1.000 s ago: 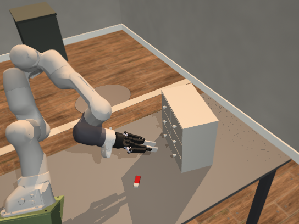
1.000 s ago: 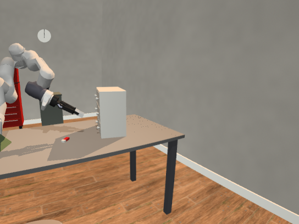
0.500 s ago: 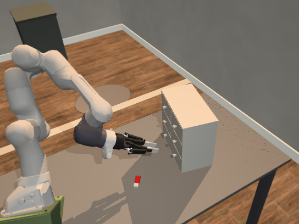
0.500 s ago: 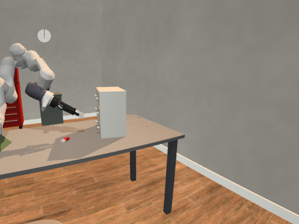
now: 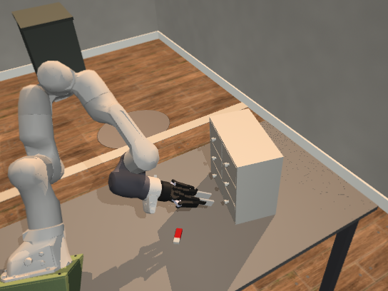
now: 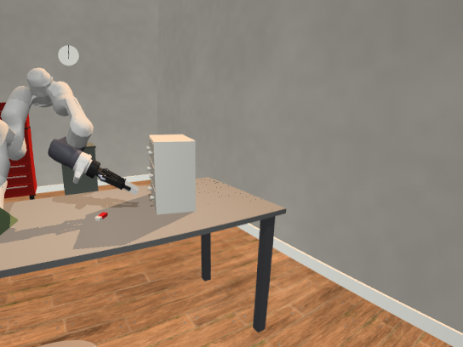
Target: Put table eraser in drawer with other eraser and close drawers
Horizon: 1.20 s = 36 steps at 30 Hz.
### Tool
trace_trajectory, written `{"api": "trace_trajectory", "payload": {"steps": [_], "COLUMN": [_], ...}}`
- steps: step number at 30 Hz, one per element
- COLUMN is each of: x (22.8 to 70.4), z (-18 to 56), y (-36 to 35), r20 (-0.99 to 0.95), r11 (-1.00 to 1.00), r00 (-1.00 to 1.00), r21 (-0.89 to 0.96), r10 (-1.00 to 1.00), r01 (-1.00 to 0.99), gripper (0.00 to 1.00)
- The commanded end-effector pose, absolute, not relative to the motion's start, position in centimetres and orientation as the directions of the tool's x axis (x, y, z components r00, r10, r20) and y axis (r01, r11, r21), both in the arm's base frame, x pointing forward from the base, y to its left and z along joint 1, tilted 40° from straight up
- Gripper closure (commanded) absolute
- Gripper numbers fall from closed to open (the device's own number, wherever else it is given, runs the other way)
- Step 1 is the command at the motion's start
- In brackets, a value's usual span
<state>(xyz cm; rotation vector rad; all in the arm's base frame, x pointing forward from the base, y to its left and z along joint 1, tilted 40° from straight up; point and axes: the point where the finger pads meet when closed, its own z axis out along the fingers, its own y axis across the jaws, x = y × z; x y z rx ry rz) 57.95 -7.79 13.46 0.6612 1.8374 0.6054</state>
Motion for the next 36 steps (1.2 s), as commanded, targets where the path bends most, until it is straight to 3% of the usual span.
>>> {"api": "trace_trajectory", "payload": {"steps": [1, 10, 36], "x": [59.6, 61.7, 61.8], "z": [12.6, 10.9, 10.8], "y": [-7.1, -6.0, -5.9], "r20": [-0.695, -0.695, -0.695], "r11": [0.751, 0.751, 0.751], "r00": [-0.298, -0.298, -0.298], "r21": [0.645, 0.645, 0.645], "r10": [0.654, 0.654, 0.654], "r01": [0.142, 0.142, 0.142], "gripper": [0.8, 0.8, 0.8]}}
